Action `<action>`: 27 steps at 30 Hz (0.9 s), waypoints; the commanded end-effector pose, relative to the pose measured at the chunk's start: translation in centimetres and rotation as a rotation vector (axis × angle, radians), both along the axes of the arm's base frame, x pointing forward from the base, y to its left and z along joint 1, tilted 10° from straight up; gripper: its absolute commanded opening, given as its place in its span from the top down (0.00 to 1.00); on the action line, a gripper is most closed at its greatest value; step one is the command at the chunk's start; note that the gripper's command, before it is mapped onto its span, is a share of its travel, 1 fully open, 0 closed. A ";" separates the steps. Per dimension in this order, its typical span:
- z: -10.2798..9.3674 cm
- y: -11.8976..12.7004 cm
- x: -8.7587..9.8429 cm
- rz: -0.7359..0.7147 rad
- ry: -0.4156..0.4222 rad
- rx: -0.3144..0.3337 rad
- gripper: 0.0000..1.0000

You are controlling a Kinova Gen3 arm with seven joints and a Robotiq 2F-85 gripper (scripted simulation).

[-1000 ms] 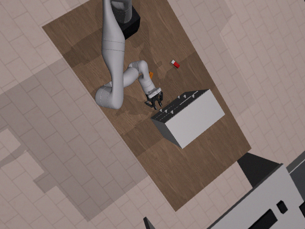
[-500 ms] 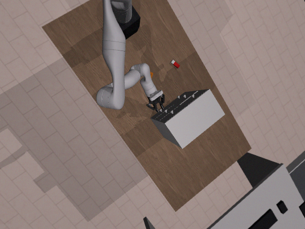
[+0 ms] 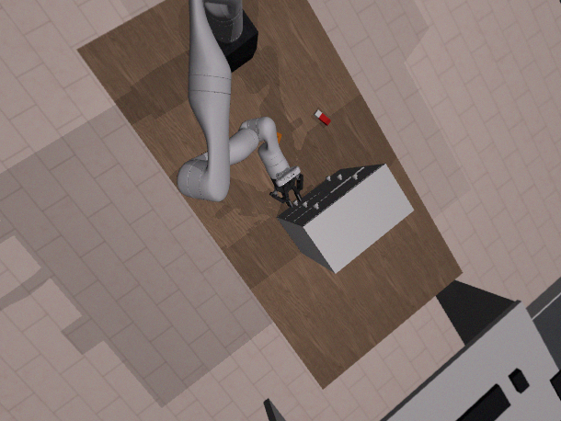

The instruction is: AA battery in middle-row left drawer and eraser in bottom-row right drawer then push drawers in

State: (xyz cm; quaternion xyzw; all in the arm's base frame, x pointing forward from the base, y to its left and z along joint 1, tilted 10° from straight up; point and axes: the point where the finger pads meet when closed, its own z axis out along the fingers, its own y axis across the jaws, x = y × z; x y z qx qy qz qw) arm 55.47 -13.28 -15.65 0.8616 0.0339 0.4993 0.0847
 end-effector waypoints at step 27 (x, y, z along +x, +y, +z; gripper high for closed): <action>0.1 0.0 0.1 0.000 -0.002 0.000 0.87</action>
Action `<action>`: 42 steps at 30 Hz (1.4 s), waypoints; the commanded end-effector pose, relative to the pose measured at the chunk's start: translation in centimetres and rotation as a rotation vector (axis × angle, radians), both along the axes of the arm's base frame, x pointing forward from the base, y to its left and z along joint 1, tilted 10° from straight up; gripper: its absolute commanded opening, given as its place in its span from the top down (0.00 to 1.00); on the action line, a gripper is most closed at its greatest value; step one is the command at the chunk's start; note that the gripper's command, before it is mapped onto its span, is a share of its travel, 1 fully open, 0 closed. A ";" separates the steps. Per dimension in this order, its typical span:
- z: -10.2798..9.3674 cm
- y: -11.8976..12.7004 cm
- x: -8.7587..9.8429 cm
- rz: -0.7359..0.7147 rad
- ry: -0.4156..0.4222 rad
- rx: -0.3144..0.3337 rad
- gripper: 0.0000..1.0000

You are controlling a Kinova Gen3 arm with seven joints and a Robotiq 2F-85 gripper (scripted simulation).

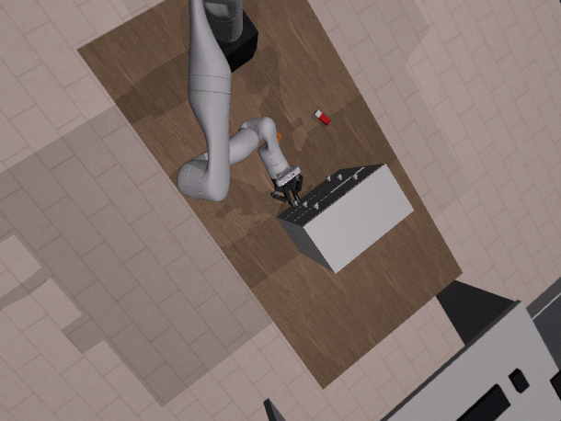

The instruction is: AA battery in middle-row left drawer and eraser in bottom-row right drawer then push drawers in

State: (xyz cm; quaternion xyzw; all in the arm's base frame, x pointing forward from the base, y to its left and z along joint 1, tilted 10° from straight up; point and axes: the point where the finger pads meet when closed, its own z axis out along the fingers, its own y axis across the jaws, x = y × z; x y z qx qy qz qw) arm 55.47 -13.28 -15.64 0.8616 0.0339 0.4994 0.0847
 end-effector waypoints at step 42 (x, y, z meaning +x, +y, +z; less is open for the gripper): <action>0.1 0.0 -1.9 0.000 -0.002 0.000 0.87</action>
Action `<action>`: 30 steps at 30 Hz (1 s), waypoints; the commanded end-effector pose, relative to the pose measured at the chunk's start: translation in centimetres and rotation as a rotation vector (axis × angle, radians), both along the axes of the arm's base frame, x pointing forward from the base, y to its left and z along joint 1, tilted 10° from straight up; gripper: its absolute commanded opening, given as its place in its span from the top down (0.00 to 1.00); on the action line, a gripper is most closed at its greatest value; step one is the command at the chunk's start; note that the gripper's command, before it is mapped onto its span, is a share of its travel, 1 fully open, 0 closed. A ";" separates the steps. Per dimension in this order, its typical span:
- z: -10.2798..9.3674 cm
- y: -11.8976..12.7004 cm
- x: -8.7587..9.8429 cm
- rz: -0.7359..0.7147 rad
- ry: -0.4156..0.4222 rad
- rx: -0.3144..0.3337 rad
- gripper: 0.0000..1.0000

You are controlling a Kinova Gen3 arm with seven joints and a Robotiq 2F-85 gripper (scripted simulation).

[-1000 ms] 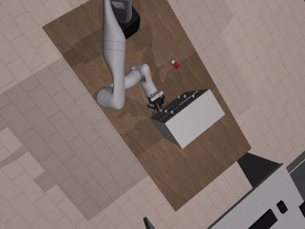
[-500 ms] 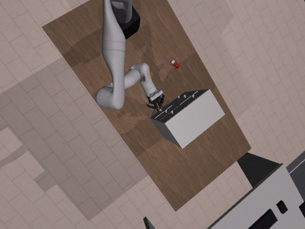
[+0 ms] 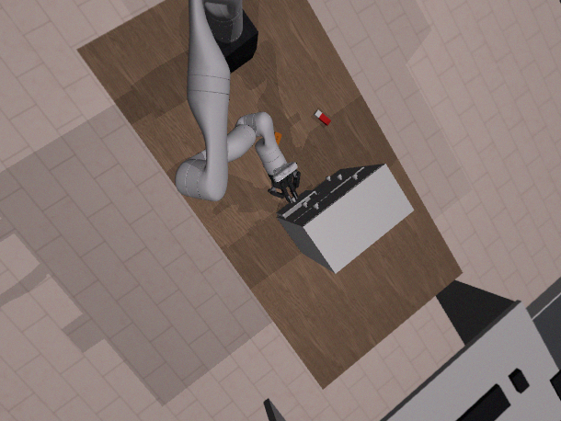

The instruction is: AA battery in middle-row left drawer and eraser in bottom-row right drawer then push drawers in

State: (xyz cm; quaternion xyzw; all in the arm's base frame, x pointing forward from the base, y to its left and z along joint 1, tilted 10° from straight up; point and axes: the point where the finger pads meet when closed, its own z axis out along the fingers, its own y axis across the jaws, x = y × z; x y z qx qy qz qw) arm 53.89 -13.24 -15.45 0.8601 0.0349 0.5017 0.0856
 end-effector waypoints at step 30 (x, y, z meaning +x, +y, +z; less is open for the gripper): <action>-0.1 0.1 -3.9 -0.001 0.004 0.002 0.87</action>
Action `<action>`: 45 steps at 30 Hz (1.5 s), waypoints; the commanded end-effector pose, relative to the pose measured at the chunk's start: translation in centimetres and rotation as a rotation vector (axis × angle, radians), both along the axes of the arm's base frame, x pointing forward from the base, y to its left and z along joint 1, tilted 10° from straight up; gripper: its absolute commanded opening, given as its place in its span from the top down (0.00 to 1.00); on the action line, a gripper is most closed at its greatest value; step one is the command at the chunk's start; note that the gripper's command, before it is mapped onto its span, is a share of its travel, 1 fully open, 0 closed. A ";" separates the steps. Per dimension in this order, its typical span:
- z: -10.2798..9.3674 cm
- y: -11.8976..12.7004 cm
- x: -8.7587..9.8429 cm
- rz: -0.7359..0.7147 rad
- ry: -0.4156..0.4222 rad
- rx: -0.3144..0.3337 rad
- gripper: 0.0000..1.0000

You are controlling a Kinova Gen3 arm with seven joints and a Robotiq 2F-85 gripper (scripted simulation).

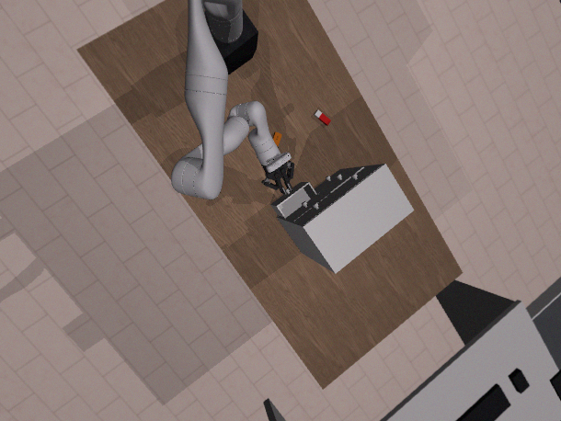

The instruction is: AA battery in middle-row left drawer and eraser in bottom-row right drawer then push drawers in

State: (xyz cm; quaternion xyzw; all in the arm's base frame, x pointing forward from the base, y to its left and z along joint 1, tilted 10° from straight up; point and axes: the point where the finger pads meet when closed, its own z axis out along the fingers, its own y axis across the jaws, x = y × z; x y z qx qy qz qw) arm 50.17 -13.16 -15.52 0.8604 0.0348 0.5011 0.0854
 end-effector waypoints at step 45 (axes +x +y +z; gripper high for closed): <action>-0.1 0.0 -1.4 -0.001 0.002 0.002 0.75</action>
